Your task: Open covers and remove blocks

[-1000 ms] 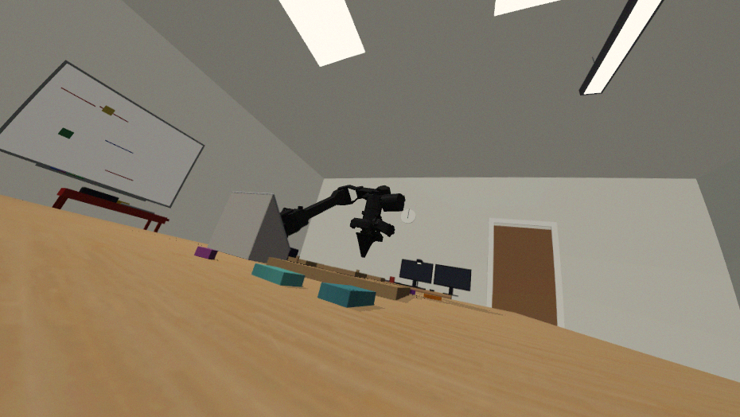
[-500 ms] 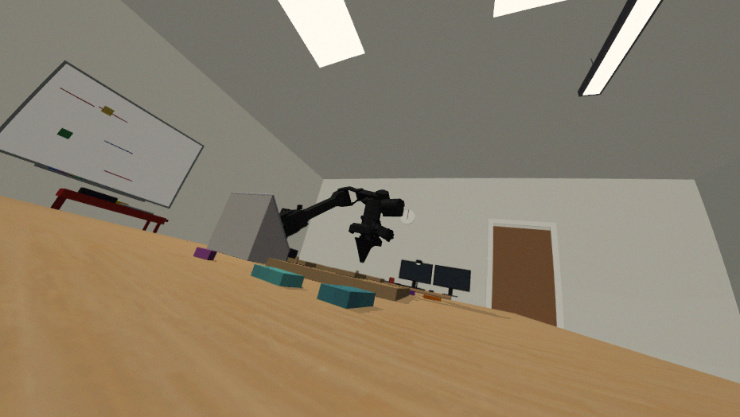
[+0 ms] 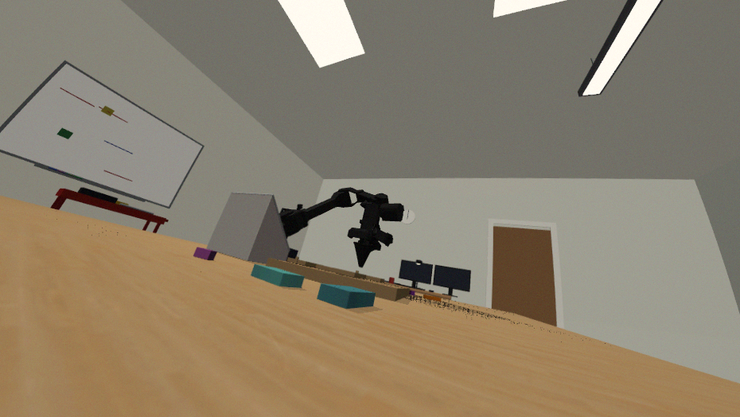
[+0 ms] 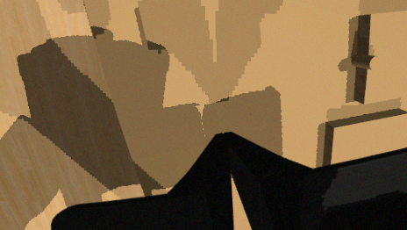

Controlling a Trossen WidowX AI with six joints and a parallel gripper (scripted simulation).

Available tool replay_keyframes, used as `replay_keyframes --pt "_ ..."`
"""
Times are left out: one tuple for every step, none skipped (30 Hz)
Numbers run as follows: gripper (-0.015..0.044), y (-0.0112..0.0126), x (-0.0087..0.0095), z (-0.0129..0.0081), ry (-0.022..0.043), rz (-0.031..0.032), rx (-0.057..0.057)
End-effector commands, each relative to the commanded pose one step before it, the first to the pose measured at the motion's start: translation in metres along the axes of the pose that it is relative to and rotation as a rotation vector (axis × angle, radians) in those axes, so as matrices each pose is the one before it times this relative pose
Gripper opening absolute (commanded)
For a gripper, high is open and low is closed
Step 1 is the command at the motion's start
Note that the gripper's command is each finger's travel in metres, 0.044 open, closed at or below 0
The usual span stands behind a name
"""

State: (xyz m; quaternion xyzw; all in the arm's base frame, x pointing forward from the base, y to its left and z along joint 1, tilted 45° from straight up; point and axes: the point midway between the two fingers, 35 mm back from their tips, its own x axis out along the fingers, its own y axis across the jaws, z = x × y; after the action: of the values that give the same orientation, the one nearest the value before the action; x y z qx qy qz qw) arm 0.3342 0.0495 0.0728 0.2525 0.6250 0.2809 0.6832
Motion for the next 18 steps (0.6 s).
replay_keyframes --pt "0.0 0.00015 0.00495 -0.00159 0.00444 0.00386 0.0087" --pt "0.0 0.00001 0.00097 -0.00004 -0.00001 0.00007 0.0" --pt "0.0 0.00001 0.00097 -0.00004 -0.00001 0.00007 0.0" --pt "0.0 0.00001 0.00097 -0.00004 -0.00001 0.00008 0.0" --pt "0.0 0.00001 0.00097 -0.00005 -0.00001 0.00008 0.0" --pt "0.0 0.00001 0.00097 -0.00005 -0.00001 0.00009 0.0" --pt "0.0 0.00002 0.00097 -0.00005 -0.00001 0.00009 0.0" --pt "0.0 0.00002 0.00097 -0.00006 -0.00001 0.0001 0.0" --pt "0.0 0.00002 0.00097 -0.00006 -0.00001 0.0001 0.0" --pt "0.0 0.00002 0.00097 -0.00006 -0.00001 0.0001 0.0" --pt "0.0 0.00002 0.00097 -0.00007 -0.00001 0.00011 0.0" --pt "0.0 0.00002 0.00097 -0.00007 -0.00001 0.00011 0.0" --pt "0.0 0.00002 0.00096 -0.00007 -0.00001 0.00012 0.0" --pt "0.0 0.00003 0.00096 -0.00008 -0.00001 0.00012 0.0" --pt "0.0 0.00003 0.00096 -0.00008 -0.00001 0.00013 0.0" --pt "0.0 0.00003 0.00096 -0.00008 0.0 0.00013 0.0" --pt "0.0 0.00003 0.00096 -0.00009 0.0 0.00014 0.0" --pt "0.0 0.00003 0.00096 -0.00009 0.0 0.00014 0.0"
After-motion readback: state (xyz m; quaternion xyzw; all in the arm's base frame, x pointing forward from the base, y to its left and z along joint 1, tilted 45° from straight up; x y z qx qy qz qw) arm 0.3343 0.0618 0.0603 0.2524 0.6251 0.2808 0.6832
